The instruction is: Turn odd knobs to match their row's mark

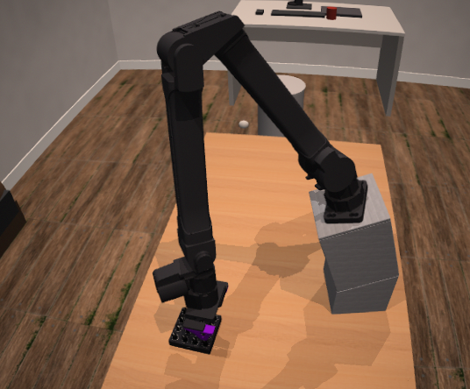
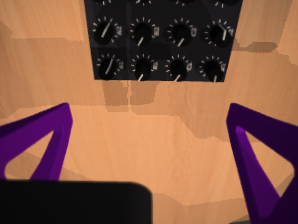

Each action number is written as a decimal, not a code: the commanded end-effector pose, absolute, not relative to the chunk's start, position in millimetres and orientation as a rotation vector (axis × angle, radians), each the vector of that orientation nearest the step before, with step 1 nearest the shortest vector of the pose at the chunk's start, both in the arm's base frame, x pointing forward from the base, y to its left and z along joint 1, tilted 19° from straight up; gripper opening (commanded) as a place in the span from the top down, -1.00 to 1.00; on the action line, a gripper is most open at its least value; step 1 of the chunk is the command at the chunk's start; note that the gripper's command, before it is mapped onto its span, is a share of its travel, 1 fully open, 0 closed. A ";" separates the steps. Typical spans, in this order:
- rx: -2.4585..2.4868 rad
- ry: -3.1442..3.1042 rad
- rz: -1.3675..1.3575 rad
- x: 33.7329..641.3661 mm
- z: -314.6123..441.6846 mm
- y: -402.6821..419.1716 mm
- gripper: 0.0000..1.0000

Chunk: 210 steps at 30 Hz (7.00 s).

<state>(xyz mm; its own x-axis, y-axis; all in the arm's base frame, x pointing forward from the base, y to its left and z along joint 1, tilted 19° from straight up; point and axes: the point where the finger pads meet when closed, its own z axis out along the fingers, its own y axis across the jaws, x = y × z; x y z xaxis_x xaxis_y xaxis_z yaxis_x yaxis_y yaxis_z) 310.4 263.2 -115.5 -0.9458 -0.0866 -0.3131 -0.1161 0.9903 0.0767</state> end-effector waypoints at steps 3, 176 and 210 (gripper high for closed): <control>-0.137 2.787 0.169 315.3 -102.4 272.6 -1.00; -0.062 2.814 0.154 384.5 -131.0 248.4 0.62; -0.064 2.822 0.149 375.3 -134.3 246.4 0.62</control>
<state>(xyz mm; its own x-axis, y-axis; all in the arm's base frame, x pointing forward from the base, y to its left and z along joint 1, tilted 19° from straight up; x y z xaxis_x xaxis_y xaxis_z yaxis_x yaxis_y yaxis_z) 378.6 250.8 -127.4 -0.9475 -0.0245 -0.3187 -0.0593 0.9932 0.1002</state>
